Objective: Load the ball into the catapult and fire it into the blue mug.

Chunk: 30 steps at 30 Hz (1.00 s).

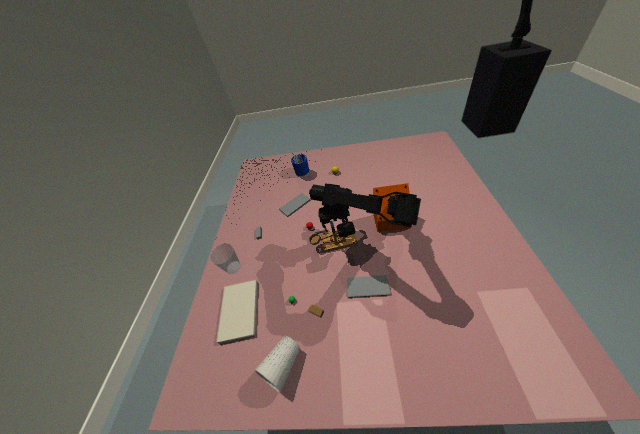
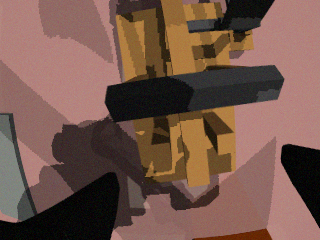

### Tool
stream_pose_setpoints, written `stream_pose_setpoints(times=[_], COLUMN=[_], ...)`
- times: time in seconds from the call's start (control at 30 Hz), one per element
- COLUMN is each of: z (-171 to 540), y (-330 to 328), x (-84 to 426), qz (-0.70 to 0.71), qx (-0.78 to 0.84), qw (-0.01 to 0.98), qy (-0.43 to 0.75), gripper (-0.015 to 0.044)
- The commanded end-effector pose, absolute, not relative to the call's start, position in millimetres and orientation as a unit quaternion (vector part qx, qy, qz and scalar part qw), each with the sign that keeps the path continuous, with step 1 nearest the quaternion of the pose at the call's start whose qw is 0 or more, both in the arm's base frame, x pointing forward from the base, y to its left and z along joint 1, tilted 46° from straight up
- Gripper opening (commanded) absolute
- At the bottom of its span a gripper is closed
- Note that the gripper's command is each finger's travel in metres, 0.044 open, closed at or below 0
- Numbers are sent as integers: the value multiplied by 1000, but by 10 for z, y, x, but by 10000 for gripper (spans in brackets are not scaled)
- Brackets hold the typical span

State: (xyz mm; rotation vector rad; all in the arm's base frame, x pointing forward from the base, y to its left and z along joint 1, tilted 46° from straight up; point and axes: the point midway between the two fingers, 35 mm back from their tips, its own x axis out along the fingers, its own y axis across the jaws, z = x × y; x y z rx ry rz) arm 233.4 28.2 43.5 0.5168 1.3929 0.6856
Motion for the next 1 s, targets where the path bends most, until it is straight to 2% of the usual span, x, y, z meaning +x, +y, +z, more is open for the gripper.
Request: stream_pose_setpoints(times=[0.0, 0.97], z=[371, 101], y=[354, 663], x=[2316, 2318], qz=[306, 308], qx=[234, 236], qw=[680, 680], qy=[624, 623], gripper=[440, 440])
